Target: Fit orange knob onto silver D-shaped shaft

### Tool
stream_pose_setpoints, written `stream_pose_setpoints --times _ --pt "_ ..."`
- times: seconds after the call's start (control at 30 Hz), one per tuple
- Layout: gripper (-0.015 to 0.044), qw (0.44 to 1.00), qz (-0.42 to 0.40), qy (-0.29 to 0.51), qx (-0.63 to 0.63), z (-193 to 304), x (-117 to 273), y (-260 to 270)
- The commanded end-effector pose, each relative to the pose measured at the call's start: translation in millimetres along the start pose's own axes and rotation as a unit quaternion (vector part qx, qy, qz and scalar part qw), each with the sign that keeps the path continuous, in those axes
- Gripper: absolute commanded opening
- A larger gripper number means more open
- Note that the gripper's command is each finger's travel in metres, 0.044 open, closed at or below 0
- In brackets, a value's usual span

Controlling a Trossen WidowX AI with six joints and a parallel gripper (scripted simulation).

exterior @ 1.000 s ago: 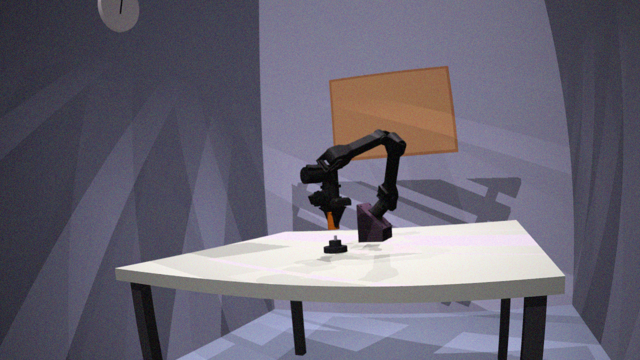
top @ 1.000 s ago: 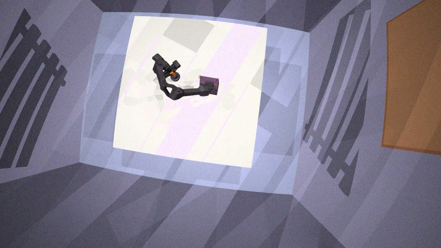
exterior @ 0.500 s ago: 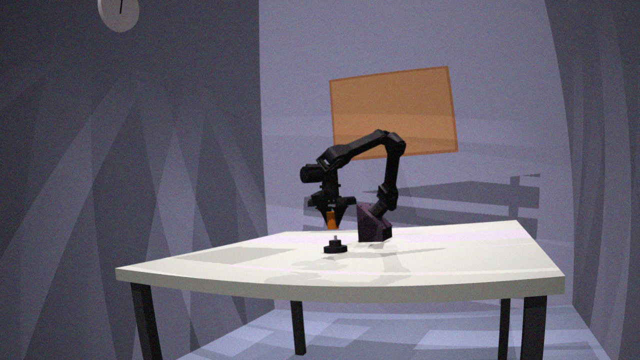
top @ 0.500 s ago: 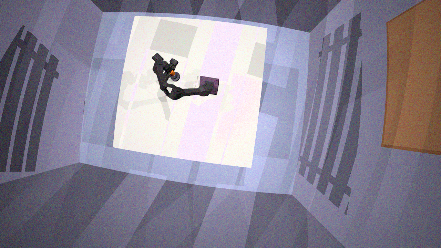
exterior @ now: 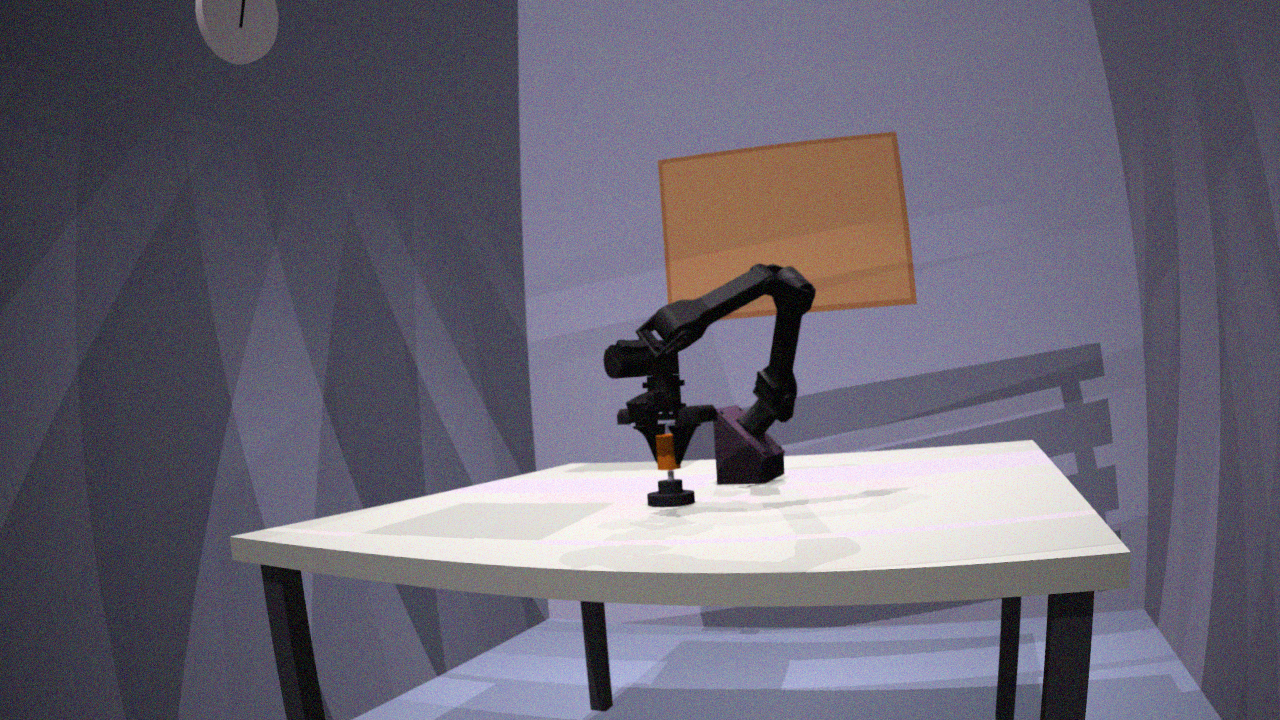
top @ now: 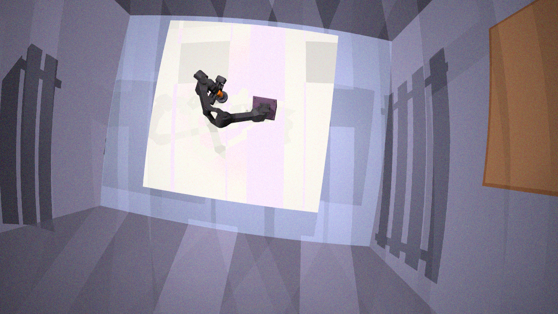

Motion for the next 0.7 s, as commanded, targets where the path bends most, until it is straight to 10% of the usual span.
stream_pose_setpoints --times 0.0,0.67 --pt "0.0000 1.000 -0.003 -0.003 -0.002 0.3 -3.7 -0.4" --pt "0.0000 1.000 -0.003 -0.004 0.000 -2.9 -2.1 2.0"
Point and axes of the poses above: the point midway between the two fingers, 35 mm back from their tips, its own x axis back along the fingers, its own y axis across the jaws, z = x × y, the point moved 10 cm from there along x, back along the fingers, and after that the axes turned 11 degrees about -x, right-handed, at the moved point
